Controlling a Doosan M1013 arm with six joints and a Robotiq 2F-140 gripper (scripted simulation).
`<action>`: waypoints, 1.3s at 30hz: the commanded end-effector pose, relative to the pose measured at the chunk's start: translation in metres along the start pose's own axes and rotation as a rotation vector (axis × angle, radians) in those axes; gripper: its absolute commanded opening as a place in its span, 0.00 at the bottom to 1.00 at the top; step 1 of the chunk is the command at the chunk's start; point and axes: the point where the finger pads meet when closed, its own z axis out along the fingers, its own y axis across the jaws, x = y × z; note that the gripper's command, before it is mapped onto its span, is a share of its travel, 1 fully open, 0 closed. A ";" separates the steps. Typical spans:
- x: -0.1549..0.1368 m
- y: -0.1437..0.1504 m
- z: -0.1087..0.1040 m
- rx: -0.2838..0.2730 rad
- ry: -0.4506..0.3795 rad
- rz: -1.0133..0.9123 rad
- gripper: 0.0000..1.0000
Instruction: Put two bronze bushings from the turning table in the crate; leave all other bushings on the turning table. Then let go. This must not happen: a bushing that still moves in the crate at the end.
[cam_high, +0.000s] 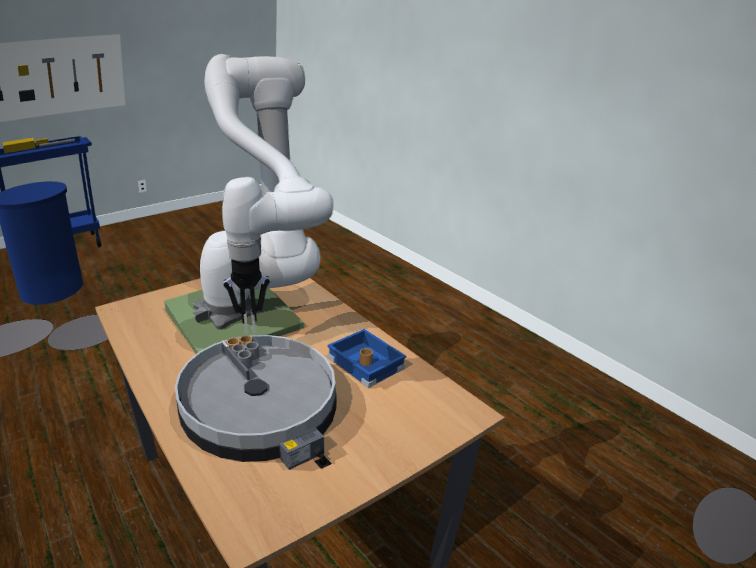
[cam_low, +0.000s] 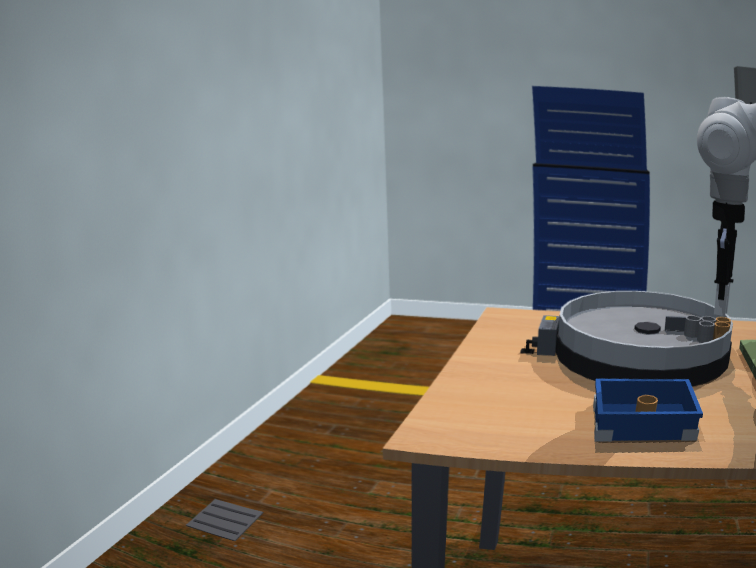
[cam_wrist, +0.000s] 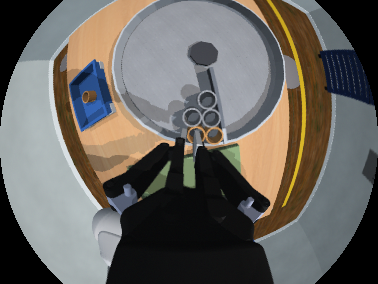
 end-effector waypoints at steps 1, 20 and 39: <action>-0.004 0.001 0.001 0.003 -0.007 0.001 0.10; -0.009 0.002 0.001 0.003 -0.007 0.001 0.10; -0.009 0.002 0.001 0.003 -0.007 0.001 0.10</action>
